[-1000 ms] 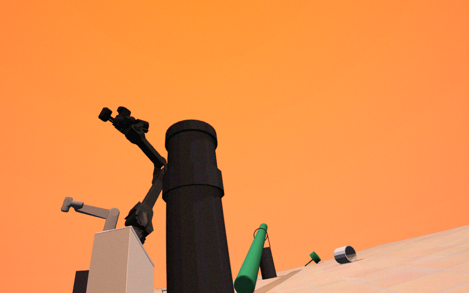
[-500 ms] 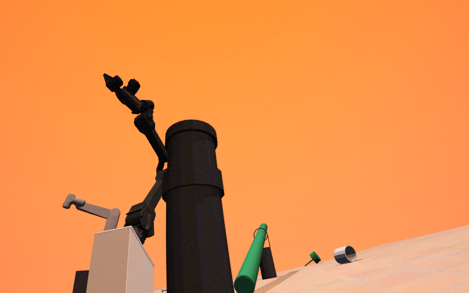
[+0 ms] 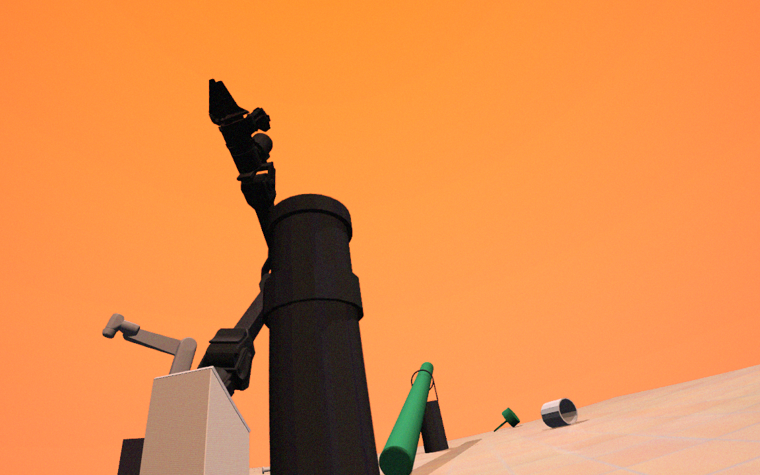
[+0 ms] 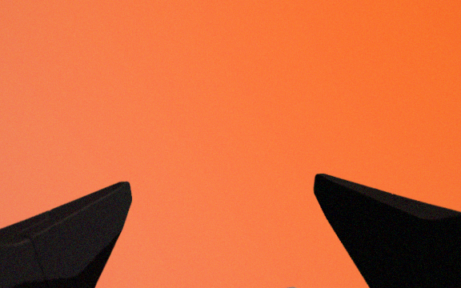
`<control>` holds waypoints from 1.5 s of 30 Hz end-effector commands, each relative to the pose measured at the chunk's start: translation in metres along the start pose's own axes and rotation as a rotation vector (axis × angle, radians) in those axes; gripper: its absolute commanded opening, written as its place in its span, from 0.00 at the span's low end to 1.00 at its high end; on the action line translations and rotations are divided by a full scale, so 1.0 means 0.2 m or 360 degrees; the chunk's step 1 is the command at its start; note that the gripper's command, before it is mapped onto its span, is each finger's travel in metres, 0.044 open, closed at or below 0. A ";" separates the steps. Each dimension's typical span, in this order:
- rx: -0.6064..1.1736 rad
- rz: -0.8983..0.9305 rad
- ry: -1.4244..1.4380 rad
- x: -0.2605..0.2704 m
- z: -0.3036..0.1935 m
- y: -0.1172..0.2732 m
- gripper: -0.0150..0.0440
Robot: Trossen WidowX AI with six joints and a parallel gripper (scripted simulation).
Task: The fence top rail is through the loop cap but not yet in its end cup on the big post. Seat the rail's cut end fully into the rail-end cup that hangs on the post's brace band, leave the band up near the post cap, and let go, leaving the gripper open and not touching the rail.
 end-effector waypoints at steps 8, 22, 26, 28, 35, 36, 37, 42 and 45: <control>-0.0161 0.0970 -0.0085 0.78 0.20 0.14 1.00; 0.0050 0.2247 -0.0239 1.59 0.25 0.72 1.00; 0.0238 0.2591 -0.0296 1.74 0.22 0.94 1.00; 0.0341 0.2734 -0.0322 1.80 0.20 1.04 1.00; 0.0381 0.2783 -0.0332 1.82 0.19 1.08 1.00; 0.0381 0.2783 -0.0332 1.82 0.19 1.08 1.00; 0.0381 0.2783 -0.0332 1.82 0.19 1.08 1.00; 0.0165 0.2811 -0.0127 1.83 0.17 1.00 1.00; -0.0105 0.2833 0.0119 1.84 0.13 0.89 1.00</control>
Point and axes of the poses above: the point midway between the two fingers, 35 mm back from their tips, its own y axis back along the fingers, its own x axis across the jaws, z = x × y, the point moved 4 cm from there along y, back along the fingers, and after that the axes turned 1 degree about -y, right-handed, at the moved point
